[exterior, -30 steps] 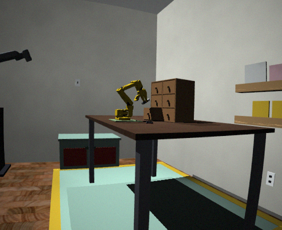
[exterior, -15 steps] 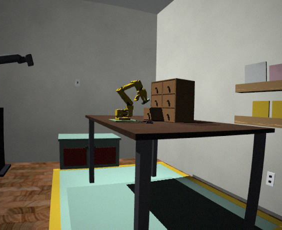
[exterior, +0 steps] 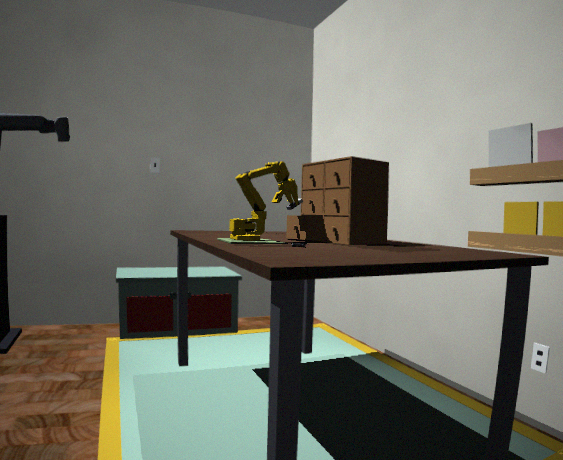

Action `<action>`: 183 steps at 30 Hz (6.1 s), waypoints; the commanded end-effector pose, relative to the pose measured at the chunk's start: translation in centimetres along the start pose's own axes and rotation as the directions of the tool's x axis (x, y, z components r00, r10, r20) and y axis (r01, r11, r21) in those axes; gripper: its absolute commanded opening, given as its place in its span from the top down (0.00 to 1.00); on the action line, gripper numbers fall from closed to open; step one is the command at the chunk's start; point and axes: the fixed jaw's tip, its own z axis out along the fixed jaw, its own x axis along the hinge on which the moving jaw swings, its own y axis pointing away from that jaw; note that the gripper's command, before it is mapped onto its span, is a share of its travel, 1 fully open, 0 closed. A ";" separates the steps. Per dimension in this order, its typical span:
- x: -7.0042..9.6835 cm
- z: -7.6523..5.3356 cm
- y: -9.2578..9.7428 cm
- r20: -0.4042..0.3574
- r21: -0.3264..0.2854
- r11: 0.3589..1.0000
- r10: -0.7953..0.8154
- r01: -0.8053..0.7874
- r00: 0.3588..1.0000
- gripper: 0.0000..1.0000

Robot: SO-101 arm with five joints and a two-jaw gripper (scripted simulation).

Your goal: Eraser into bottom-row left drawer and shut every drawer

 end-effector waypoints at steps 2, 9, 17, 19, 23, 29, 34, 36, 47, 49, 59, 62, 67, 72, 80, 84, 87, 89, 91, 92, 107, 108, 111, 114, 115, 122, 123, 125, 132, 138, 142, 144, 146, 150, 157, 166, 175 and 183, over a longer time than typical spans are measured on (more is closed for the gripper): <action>2.7 1.8 -0.1 -0.007 0.004 1.000 -0.006 0.006 1.000 1.00; 4.2 3.4 -0.1 -0.007 0.005 1.000 -0.006 0.006 1.000 1.00; 4.2 3.4 -0.1 -0.007 0.005 1.000 -0.006 0.006 1.000 1.00; 4.2 3.4 -0.1 -0.007 0.005 1.000 -0.006 0.006 1.000 1.00; 4.2 3.4 -0.1 -0.007 0.005 1.000 -0.006 0.006 1.000 1.00; 4.3 3.4 -0.2 -0.007 0.005 1.000 -0.007 0.007 1.000 1.00; 4.5 3.3 -0.2 -0.007 0.006 1.000 -0.008 0.008 1.000 1.00; 4.6 3.3 -0.2 -0.007 0.007 1.000 -0.009 0.009 1.000 1.00; 4.9 3.2 -0.3 -0.007 0.008 1.000 -0.012 0.012 1.000 1.00; 5.0 3.2 -0.3 -0.007 0.008 1.000 -0.012 0.012 1.000 1.00; 5.0 3.2 -0.3 -0.007 0.008 1.000 -0.012 0.012 1.000 1.00; 5.0 3.1 -0.3 -0.007 0.009 1.000 -0.012 0.012 1.000 1.00; 5.0 3.1 -0.4 -0.007 0.009 1.000 -0.013 0.013 1.000 1.00; 5.0 3.0 -0.4 -0.008 0.010 1.000 -0.014 0.015 1.000 1.00; 5.1 2.9 -0.4 -0.008 0.011 1.000 -0.016 0.016 1.000 1.00; 5.1 2.9 -0.4 -0.008 0.011 1.000 -0.016 0.016 1.000 1.00; 5.1 2.9 -0.4 -0.008 0.011 1.000 -0.016 0.016 1.000 1.00; 5.1 2.9 -0.4 -0.008 0.011 1.000 -0.016 0.016 1.000 1.00; 5.1 2.9 -0.4 -0.008 0.011 1.000 -0.016 0.016 1.000 1.00; 5.1 2.9 -0.4 -0.008 0.011 1.000 -0.016 0.016 1.000 1.00; 3.7 5.1 -0.3 -0.007 0.008 1.000 -0.011 0.011 1.000 1.00; 3.7 5.1 -0.3 -0.007 0.008 1.000 -0.011 0.011 1.000 1.00; 3.7 5.1 -0.3 -0.007 0.008 1.000 -0.011 0.011 1.000 1.00; 3.2 5.7 -0.3 -0.007 0.007 1.000 -0.009 0.009 1.000 1.00; 2.9 6.0 -0.2 -0.007 0.006 1.000 -0.009 0.009 1.000 1.00; 2.4 6.6 -0.2 -0.007 0.005 1.000 -0.007 0.007 1.000 1.00; 2.4 6.6 -0.2 -0.007 0.005 1.000 -0.007 0.007 1.000 1.00; 2.4 6.6 -0.2 -0.007 0.005 1.000 -0.007 0.007 1.000 1.00; 2.4 6.6 -0.2 -0.007 0.006 1.000 -0.008 0.008 1.000 1.00; 2.4 6.6 -0.2 -0.007 0.006 1.000 -0.009 0.009 1.000 1.00; 2.3 6.6 -0.3 -0.007 0.007 1.000 -0.010 0.010 1.000 1.00; 2.3 6.6 -0.3 -0.007 0.007 1.000 -0.010 0.010 1.000 1.00; 2.3 6.6 -0.3 -0.007 0.007 1.000 -0.010 0.010 1.000 1.00; 2.3 6.5 -0.3 -0.007 0.008 1.000 -0.011 0.011 1.000 1.00; 2.3 6.5 -0.3 -0.007 0.008 1.000 -0.011 0.011 1.000 1.00; 2.3 6.5 -0.3 -0.007 0.008 1.000 -0.011 0.011 1.000 0.97; 2.3 6.5 -0.3 -0.007 0.008 1.000 -0.011 0.011 1.000 0.88; 2.3 6.5 -0.3 -0.007 0.008 1.000 -0.011 0.011 1.000 0.84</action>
